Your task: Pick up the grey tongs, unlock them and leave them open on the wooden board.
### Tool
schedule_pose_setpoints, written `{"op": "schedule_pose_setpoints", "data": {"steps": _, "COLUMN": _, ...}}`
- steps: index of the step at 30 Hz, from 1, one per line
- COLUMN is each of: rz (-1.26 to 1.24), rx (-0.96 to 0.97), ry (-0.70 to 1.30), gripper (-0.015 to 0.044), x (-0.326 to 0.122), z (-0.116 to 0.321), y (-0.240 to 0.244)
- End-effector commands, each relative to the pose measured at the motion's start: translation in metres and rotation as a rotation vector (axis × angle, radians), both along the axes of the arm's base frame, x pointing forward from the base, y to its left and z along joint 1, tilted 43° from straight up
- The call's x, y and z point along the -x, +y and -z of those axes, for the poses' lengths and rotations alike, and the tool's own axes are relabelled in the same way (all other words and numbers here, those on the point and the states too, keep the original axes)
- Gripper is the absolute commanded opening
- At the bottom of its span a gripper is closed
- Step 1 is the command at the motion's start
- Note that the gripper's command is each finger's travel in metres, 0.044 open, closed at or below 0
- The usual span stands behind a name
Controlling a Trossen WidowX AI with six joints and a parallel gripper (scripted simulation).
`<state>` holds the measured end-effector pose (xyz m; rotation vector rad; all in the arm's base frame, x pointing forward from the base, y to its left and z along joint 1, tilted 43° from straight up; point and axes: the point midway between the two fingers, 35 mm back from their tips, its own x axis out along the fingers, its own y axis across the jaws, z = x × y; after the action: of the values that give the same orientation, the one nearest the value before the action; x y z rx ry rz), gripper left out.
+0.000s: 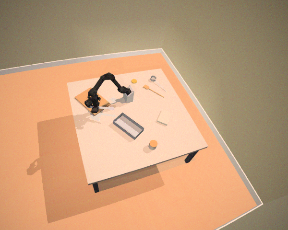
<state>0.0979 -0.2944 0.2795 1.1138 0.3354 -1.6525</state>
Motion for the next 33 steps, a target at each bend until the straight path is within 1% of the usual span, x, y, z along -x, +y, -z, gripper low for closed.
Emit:
{"op": "schedule_pose_setpoints", "data": {"steps": 1, "rz": 0.026, "rx": -0.003, "ry": -0.03, "gripper": -0.015, "x": 0.013, "z": -0.001, "y": -0.001}}
{"op": "schedule_pose_setpoints", "data": {"steps": 17, "rz": 0.15, "rx": -0.013, "ry": -0.145, "gripper": -0.015, "x": 0.069, "z": -0.002, "y": -0.006}}
{"op": "schedule_pose_setpoints", "data": {"steps": 33, "rz": 0.287, "rx": 0.013, "ry": -0.263, "gripper": -0.015, "x": 0.125, "z": -0.005, "y": 0.0}}
